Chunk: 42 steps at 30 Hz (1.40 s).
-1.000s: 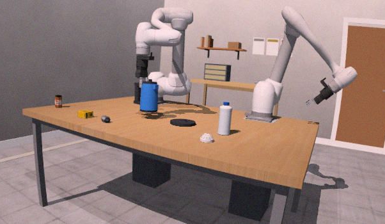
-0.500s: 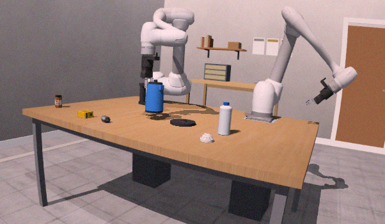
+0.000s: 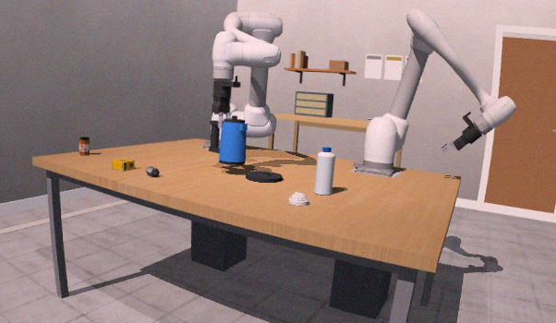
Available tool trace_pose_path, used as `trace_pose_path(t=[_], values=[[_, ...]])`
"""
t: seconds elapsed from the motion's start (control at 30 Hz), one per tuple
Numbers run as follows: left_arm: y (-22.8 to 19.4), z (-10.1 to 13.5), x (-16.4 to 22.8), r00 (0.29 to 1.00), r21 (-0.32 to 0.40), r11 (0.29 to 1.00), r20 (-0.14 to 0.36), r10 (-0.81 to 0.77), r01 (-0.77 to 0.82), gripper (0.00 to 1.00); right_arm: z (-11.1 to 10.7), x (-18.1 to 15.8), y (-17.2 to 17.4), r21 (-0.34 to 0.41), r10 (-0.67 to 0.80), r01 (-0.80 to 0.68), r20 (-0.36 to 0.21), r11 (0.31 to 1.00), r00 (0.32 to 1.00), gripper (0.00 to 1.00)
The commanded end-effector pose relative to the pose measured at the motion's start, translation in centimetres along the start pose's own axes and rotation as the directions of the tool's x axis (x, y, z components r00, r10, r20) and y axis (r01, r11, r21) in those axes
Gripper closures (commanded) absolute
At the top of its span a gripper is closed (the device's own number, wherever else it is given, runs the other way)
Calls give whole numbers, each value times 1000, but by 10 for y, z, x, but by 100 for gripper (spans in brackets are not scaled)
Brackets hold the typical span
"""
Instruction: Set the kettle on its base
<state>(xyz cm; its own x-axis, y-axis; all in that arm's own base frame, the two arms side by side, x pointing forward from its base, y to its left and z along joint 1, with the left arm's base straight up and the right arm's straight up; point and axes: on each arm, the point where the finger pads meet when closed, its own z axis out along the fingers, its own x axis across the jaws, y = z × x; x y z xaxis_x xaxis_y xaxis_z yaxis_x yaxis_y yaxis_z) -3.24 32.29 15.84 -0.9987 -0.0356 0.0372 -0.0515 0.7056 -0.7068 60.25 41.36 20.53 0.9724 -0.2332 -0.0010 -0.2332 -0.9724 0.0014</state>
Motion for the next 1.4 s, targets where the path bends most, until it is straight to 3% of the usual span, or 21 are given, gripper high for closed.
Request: trace_pose_path(t=[0.0, 1.37], values=[[0, 0, 0, 1000, -1, 1000, 0, 0, 0, 0, -1, -2, -8, 1, 0, 0, -1, 1000, 1000, 100], [0, 0, 0, 1000, -1, 1000, 0, 0, 0, 0, -1, -35, -121, 1, 0, 0, -1, 1000, 1000, 100]])
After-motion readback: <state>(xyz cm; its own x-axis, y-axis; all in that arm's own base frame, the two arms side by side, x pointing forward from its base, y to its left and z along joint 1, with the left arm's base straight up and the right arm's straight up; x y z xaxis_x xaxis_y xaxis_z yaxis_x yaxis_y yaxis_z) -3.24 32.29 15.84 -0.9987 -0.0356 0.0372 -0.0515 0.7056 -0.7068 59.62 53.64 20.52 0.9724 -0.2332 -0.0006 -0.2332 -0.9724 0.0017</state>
